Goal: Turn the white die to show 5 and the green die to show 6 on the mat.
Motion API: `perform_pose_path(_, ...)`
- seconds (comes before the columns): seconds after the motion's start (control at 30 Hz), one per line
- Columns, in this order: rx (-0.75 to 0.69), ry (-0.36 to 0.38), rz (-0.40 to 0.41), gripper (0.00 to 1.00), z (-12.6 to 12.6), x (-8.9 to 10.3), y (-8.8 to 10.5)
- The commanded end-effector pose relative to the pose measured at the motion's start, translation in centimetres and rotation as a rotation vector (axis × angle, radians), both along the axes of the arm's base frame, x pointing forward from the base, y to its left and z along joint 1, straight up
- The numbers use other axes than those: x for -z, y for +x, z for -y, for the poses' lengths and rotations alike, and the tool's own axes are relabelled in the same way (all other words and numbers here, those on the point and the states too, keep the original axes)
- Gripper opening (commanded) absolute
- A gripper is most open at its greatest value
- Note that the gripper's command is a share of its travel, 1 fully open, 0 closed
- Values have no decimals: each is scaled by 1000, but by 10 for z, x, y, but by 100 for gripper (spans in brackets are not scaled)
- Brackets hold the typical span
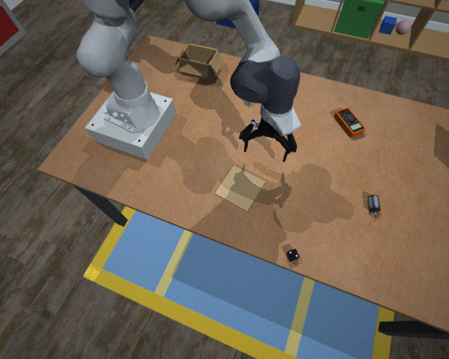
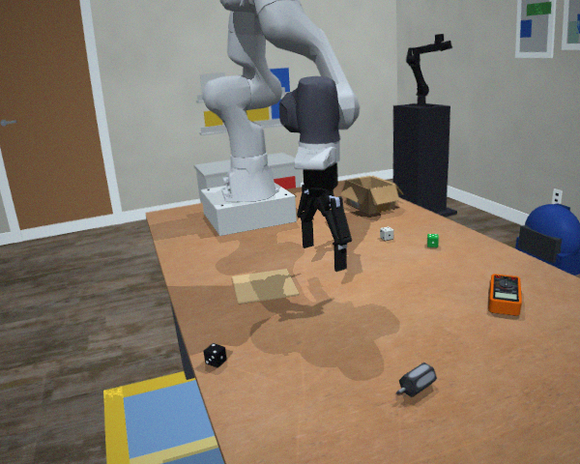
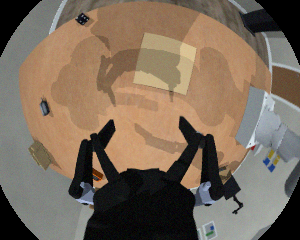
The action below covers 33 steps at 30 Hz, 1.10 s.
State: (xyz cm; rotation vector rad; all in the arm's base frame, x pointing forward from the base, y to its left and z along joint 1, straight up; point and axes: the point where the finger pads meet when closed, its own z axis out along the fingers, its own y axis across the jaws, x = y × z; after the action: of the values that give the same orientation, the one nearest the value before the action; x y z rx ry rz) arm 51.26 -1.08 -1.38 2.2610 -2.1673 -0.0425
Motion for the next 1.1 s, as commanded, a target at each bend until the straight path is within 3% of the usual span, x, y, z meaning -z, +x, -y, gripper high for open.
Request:
perform_pose_path(0.0, 92, -19, 32, 100, -36, -2, -12)
perform_pose_path(0.07, 92, -19, 32, 100, -36, -2, -12)
perform_pose_path(0.33, 92, -19, 32, 100, -123, -2, -60)
perform_pose_path(0.57, 92, -19, 32, 100, -183, -1, -93)
perform_pose_path(0.63, 92, -19, 32, 100, -183, -1, -93)
perform_pose_path(1.07, 92, -19, 32, 100, -252, 0, -131)
